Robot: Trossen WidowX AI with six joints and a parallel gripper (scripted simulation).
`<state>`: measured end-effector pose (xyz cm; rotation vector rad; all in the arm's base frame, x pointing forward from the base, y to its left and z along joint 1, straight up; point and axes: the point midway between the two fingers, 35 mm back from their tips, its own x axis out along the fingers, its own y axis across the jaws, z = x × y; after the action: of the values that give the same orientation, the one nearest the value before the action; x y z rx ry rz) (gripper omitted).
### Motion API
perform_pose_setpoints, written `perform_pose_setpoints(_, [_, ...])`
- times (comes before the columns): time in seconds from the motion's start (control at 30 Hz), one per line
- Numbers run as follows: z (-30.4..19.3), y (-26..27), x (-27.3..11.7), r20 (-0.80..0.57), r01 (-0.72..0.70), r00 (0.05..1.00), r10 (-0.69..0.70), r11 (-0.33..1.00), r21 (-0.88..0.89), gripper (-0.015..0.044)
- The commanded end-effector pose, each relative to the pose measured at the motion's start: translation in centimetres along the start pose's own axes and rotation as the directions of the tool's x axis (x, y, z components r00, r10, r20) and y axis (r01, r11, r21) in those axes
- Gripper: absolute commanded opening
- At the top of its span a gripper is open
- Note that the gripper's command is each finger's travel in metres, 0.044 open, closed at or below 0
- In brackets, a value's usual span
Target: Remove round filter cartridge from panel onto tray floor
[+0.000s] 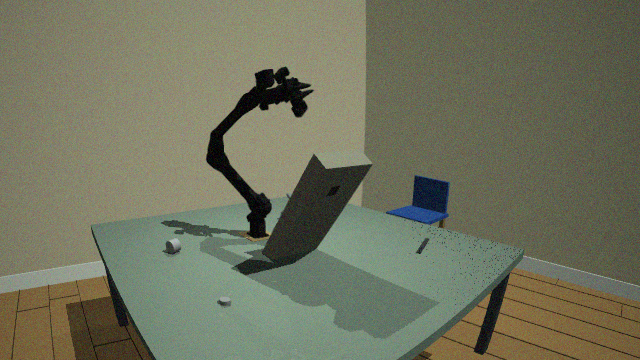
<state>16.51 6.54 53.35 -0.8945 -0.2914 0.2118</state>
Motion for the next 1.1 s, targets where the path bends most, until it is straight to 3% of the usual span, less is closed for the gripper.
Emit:
perform_pose_setpoints(0.0, [-4.6,4.3,3.6,-0.194,-0.176,0.974,0.118,0.932,-0.316,0.0089])
perform_pose_setpoints(0.2, [-11.7,8.2,5.4,-0.412,-0.462,0.875,0.256,0.699,-0.546,0.0089])
perform_pose_setpoints(0.47, [-19.6,11.7,4.7,-0.588,-0.714,0.701,0.404,0.385,-0.585,0.0089])
perform_pose_setpoints(1.07, [-19.9,11.8,4.8,-0.592,-0.718,0.695,0.408,0.377,-0.584,0.0089])
